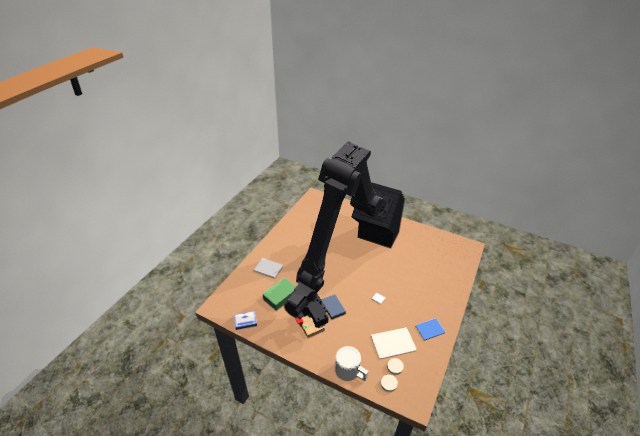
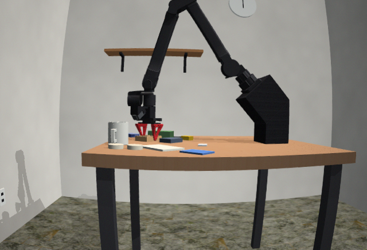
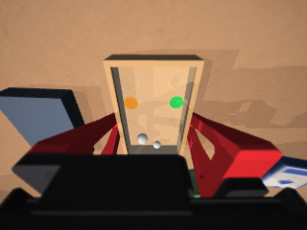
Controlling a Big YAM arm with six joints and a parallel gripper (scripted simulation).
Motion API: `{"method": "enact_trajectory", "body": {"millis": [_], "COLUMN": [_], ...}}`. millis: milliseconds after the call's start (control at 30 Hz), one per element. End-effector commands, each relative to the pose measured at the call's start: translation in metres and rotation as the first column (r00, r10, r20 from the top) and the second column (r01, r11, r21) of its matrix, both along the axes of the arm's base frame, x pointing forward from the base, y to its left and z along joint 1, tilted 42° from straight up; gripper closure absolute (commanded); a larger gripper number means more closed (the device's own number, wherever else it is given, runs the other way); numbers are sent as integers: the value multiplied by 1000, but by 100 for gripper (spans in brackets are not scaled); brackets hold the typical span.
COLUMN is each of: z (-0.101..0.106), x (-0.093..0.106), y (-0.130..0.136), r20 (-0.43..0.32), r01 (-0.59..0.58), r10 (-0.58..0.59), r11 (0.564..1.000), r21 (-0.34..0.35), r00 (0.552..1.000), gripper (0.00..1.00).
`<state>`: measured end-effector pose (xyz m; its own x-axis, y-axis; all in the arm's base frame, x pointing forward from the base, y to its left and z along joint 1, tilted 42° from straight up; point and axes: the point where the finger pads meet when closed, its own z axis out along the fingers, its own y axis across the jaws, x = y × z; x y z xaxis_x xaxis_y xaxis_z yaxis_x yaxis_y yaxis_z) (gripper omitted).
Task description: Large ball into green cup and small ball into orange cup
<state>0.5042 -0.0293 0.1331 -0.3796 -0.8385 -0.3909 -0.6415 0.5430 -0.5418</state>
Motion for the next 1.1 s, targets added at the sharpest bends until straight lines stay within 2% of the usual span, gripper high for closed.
{"method": "enact_trajectory", "body": {"millis": [0,200,633,1067], "z": [19,33,25,44], "x": [15,12,-10,-29], "y": [6,5,-1,-6], "r20": [49,71,27,28], "r01": [-10,-9,-3,3], "r10": [10,9,4,-2], "r11": [1000,1000,1000,1000], "r21": [0,-3,-4,-6], "r00": [999,997,1000,1000], "gripper": [33,33,33,33]}}
